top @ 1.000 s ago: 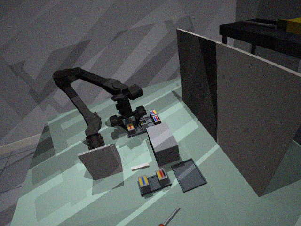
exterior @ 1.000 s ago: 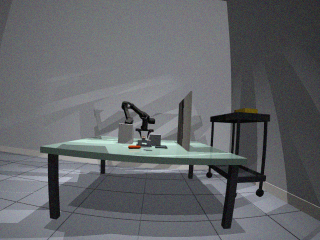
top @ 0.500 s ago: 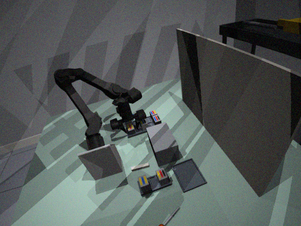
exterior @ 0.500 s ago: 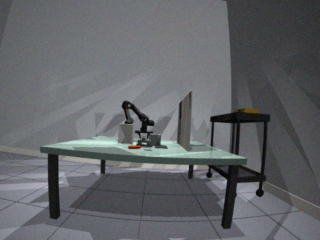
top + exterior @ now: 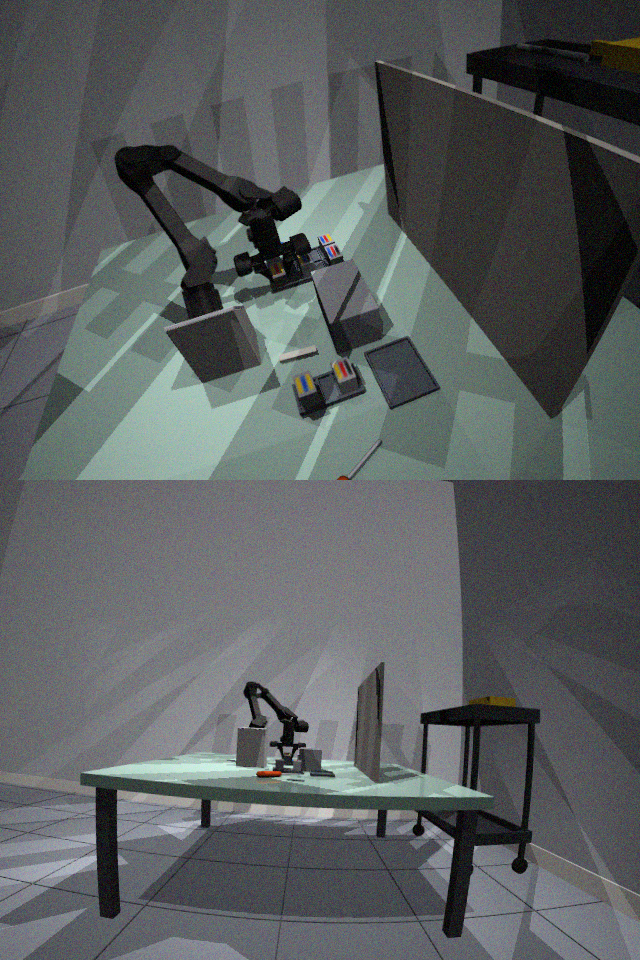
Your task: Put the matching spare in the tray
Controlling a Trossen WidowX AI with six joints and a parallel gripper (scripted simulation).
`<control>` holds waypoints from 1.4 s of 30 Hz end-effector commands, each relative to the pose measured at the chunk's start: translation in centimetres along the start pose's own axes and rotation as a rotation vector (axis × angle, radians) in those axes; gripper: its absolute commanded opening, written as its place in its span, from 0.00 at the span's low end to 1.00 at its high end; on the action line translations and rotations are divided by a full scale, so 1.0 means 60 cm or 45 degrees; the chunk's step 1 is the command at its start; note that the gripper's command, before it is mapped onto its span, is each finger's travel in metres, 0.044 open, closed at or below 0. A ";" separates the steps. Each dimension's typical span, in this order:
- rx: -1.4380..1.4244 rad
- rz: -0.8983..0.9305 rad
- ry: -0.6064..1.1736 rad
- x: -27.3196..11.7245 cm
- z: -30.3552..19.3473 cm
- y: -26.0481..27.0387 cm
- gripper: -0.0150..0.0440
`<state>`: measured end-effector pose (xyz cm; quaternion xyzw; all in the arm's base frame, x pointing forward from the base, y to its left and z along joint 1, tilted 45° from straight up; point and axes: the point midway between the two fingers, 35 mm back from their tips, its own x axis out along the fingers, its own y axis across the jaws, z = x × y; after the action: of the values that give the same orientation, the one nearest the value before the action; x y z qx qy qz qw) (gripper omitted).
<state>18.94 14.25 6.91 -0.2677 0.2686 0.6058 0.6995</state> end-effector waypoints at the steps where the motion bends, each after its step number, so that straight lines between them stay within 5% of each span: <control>1: -0.001 0.000 0.000 0.000 0.000 0.000 0.50; 5: -0.001 0.000 0.000 0.000 0.000 0.000 0.45; 10: -0.001 0.000 0.000 0.000 0.000 0.000 0.25; 19: -0.001 0.000 0.002 -0.004 0.000 -0.001 0.25; 42: 0.004 -0.003 0.013 -0.133 -0.002 -0.001 0.25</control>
<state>18.15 8.64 12.10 -0.2717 0.2759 0.6012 0.6990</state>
